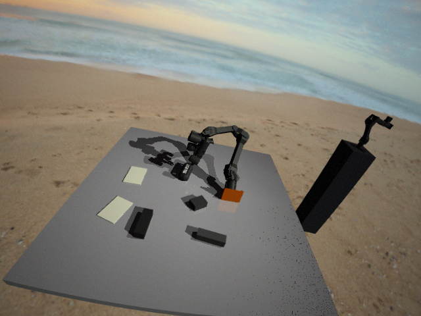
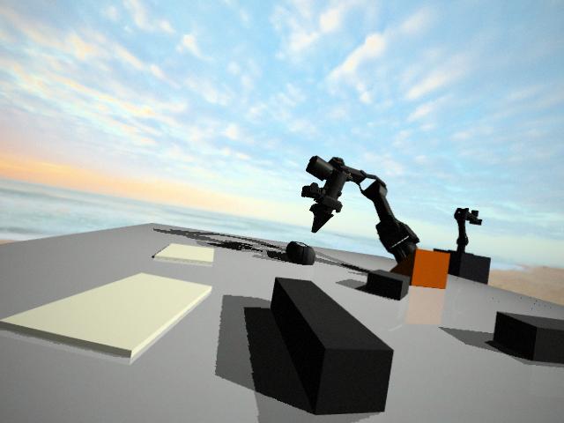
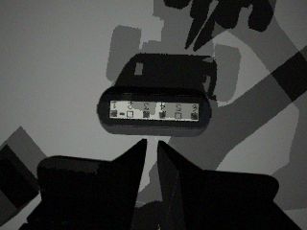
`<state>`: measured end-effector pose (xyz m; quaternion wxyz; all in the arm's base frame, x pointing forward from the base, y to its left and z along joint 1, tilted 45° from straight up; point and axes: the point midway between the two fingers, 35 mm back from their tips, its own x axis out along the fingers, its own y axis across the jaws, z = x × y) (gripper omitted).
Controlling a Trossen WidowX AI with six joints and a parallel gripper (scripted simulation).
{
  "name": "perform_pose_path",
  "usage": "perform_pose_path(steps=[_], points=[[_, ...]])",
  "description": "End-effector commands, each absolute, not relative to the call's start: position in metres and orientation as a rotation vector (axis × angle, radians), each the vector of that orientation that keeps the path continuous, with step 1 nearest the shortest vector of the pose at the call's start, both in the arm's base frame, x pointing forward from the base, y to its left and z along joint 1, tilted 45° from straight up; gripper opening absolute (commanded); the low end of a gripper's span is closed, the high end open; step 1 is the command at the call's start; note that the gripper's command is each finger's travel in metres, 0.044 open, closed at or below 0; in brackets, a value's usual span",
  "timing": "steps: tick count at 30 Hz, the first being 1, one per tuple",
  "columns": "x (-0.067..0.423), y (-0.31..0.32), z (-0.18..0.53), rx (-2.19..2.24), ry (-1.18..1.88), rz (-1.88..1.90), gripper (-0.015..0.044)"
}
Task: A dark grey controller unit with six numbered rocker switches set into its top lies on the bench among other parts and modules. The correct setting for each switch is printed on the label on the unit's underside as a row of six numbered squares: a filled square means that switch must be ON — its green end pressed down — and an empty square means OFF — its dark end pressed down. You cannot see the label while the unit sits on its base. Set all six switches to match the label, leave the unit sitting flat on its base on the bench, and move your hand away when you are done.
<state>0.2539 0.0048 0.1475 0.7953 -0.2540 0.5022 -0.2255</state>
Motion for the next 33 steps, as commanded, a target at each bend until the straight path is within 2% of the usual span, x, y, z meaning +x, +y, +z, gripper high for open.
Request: perform_pose_path(steps=[1,13,24,33], points=[[0.258,0.002,0.152,-0.669,1.135,-0.429,0.0131],[0.278,-0.017,0.172,-1.339,1.450,0.049,0.0440],[0.293,-0.036,0.186,-1.822,1.618,0.644,0.0440],[0.293,-0.036,0.186,-1.829,1.620,0.655,0.0440]])
